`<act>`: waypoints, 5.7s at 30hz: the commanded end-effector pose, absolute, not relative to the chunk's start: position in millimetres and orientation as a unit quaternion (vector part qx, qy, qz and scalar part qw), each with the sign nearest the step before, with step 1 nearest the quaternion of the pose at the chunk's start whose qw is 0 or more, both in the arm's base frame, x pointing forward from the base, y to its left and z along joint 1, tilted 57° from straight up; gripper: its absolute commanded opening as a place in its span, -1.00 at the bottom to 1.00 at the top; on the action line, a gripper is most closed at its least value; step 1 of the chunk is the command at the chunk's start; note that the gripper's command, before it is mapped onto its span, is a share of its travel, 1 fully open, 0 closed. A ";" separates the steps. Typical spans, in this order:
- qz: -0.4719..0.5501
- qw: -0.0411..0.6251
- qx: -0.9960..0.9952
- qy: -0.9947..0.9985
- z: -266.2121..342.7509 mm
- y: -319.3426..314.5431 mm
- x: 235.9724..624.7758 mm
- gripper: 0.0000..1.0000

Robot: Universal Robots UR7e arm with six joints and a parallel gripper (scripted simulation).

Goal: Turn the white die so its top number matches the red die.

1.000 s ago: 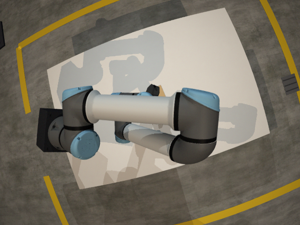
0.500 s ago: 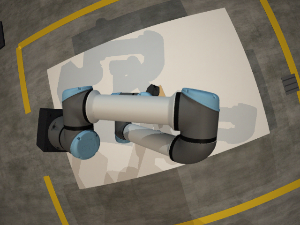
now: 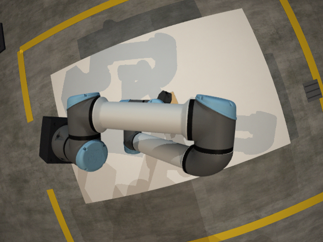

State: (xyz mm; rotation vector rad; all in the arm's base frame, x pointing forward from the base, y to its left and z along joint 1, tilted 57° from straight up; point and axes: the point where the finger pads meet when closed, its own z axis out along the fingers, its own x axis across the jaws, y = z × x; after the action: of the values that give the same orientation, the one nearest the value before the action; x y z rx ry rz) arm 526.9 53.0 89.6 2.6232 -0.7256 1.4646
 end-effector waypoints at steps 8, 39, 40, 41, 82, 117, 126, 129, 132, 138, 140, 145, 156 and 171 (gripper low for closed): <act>0.474 0.025 0.848 -0.235 90.0 53.2 526.8 -0.19; 0.474 0.025 0.848 -0.235 90.0 53.2 526.8 -0.19; 0.474 0.025 0.848 -0.235 90.0 53.2 526.8 -0.19; 0.474 0.025 0.848 -0.235 90.0 53.2 526.8 -0.19; 0.474 0.025 0.848 -0.235 91.1 53.7 525.2 0.40; 0.474 0.025 0.848 -0.235 139.4 77.0 455.6 0.40; 0.474 0.025 0.848 -0.235 139.5 77.0 455.5 1.00; 0.474 0.025 0.848 -0.235 139.5 77.0 455.5 1.00; 0.474 0.025 0.848 -0.235 139.5 77.0 455.5 1.00; 0.474 0.025 0.848 -0.235 139.5 77.0 455.5 1.00; 0.474 0.025 0.848 -0.235 139.5 77.0 455.5 1.00; 0.474 0.025 0.848 -0.235 136.9 75.8 459.2 1.00; 0.474 0.024 0.848 -0.237 133.0 73.9 464.7 0.40; 0.474 0.024 0.848 -0.237 133.0 73.9 464.7 0.40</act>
State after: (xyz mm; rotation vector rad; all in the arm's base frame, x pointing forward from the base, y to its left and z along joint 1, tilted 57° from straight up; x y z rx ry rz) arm 464.8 73.7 132.6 2.6235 -0.7326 1.4652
